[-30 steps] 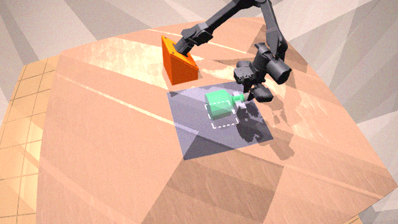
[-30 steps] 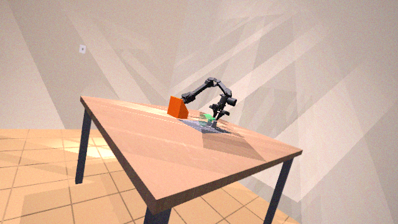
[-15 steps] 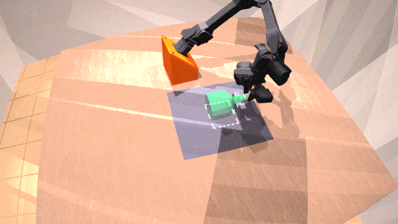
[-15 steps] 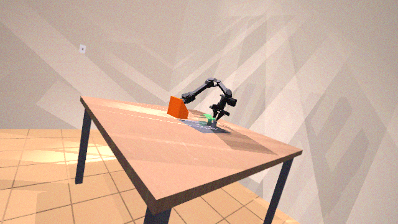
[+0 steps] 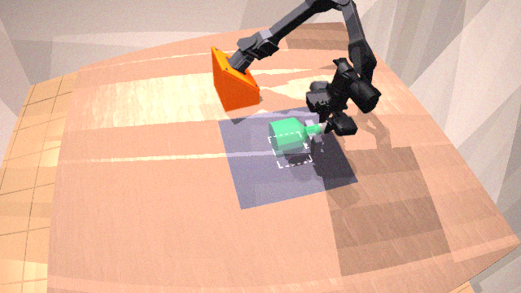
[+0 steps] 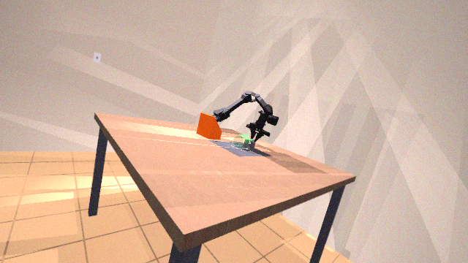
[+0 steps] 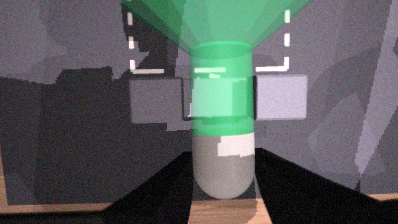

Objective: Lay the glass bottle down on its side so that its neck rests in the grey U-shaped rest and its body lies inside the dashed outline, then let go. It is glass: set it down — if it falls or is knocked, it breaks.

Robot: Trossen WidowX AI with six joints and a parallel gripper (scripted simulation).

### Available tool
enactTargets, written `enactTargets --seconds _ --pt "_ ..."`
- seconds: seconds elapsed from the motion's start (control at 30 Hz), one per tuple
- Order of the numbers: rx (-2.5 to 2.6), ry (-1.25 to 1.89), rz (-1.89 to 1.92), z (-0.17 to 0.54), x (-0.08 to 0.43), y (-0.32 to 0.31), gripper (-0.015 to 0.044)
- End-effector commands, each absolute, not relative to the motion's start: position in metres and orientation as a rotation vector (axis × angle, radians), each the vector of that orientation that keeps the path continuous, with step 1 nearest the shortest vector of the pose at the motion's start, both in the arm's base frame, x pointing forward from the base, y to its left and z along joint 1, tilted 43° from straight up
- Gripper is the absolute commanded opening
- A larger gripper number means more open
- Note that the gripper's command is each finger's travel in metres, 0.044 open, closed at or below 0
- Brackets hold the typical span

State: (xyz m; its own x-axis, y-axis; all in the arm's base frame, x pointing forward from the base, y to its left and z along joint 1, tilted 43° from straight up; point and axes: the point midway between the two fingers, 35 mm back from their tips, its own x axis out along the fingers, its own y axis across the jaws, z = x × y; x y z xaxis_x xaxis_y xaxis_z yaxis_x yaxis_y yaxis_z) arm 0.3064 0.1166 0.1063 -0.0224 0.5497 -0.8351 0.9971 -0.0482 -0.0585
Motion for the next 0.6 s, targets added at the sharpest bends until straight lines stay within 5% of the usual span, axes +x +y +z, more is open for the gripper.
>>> enactTargets --seconds 0.0,0.57 --pt "1.655 1.626 -0.957 0.1038 0.3075 0.1150 0.0124" --pt "1.663 1.641 -0.952 0.1015 0.3078 0.1164 0.0124"
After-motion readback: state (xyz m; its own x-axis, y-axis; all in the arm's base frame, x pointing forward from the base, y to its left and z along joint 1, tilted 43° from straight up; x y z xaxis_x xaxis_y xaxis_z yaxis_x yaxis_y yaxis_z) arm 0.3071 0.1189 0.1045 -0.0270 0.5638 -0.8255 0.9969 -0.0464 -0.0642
